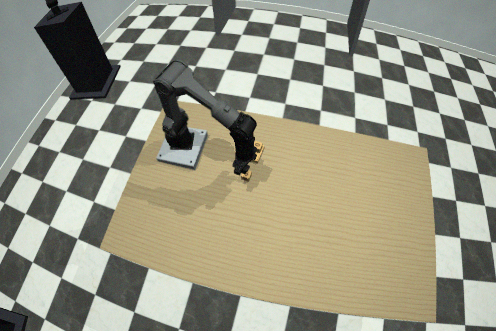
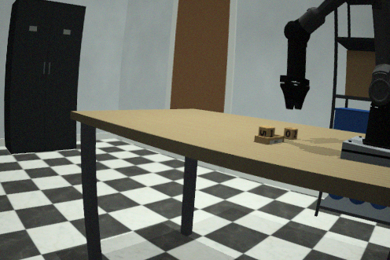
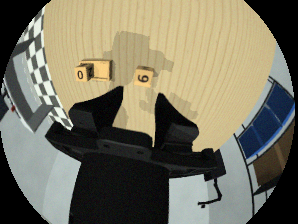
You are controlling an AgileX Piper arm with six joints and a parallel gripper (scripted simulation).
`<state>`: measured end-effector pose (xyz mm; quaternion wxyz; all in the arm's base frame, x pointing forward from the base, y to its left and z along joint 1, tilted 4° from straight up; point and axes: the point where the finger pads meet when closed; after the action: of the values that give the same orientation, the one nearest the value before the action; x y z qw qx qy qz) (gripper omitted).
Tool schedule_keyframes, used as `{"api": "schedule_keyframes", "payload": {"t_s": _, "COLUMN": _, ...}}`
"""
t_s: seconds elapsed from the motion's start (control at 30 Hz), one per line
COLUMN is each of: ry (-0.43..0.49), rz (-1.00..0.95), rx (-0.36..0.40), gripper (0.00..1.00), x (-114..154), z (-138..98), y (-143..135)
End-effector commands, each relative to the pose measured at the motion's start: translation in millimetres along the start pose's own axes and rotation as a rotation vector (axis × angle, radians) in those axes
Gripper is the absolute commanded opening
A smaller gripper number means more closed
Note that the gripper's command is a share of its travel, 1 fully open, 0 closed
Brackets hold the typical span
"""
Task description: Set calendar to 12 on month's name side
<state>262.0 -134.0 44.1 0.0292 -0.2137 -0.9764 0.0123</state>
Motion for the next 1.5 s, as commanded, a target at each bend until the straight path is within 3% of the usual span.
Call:
{"api": "schedule_keyframes", "payload": {"t_s": 0.0, "ry": -0.007, "rz": -0.001, "rx": -0.001, "gripper": 0.64, "x": -1.5, "z": -8.2, "y": 0.4}}
{"api": "schedule_keyframes", "payload": {"t_s": 0.3, "ry": -0.004, "rz": -0.001, "rx": -0.001, "gripper": 0.64, "x": -1.0, "z": -14.9, "y": 0.3}}
{"api": "schedule_keyframes", "payload": {"t_s": 0.33, "ry": -0.004, "rz": -0.001, "rx": -0.001, "gripper": 1.0, "x": -1.0, "z": -14.9, "y": 0.3}}
{"api": "schedule_keyframes", "payload": {"t_s": 1.1, "ry": -0.004, "rz": 0.017, "rx": -0.001, "gripper": 1.0, "x": -1.0, "z": -14.7, "y": 0.3}}
{"api": "schedule_keyframes", "payload": {"t_s": 1.47, "ry": 0.0, "rz": 0.37, "rx": 0.001, "gripper": 1.0, "x": -0.6, "z": -11.5, "y": 0.0}}
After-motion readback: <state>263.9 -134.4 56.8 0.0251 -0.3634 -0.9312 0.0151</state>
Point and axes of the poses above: the point where the finger pads meet when closed, its own z axis out along the fingers, its own y axis across the jaws, x = y × z, and after that the axes turned 7 degrees about z, right-handed
